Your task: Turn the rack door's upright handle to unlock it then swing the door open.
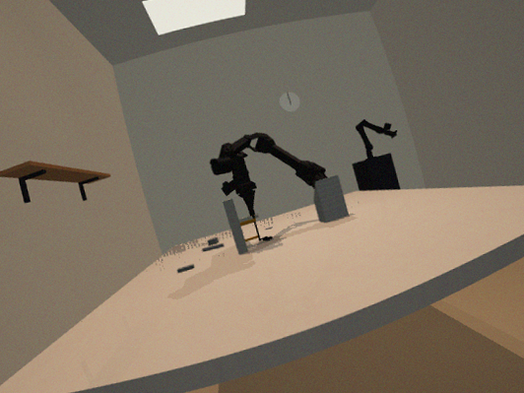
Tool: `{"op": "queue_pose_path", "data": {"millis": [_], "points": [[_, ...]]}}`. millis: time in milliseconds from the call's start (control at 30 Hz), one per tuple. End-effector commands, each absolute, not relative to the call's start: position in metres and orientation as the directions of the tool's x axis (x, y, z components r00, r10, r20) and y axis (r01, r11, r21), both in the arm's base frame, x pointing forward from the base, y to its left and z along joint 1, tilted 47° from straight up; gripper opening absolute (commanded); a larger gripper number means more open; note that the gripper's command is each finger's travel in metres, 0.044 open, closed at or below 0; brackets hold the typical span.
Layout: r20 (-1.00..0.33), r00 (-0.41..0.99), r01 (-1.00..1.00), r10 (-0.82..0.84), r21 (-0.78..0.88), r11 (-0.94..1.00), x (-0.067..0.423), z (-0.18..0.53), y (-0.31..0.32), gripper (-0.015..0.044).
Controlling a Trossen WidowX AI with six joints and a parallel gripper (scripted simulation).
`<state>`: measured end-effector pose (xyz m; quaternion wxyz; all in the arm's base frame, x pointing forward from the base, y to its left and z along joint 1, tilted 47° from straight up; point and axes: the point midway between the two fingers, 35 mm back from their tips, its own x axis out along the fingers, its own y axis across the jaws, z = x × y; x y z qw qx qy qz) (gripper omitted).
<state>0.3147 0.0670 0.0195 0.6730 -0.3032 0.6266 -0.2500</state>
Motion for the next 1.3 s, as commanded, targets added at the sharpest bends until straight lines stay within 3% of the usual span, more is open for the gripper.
{"op": "queue_pose_path", "data": {"millis": [0, 133, 567, 933, 1267], "points": [[-0.691, 0.091, -0.047, -0.717, -0.722, 0.690, 0.3149, 0.0192, 0.0665, 0.0025], [-0.691, 0.091, -0.079, -0.717, -0.723, 0.687, 0.3149, 0.0192, 0.0665, 0.0025], [-0.691, 0.091, -0.650, -0.717, -0.587, 0.483, 0.3149, 0.0192, 0.0665, 0.0025], [-0.691, 0.091, -0.946, -0.717, -0.285, 0.155, 0.3149, 0.0192, 0.0666, 0.0025], [-0.691, 0.091, -0.981, -0.717, 0.063, -0.185, 0.3149, 0.0192, 0.0666, 0.0025]]}}
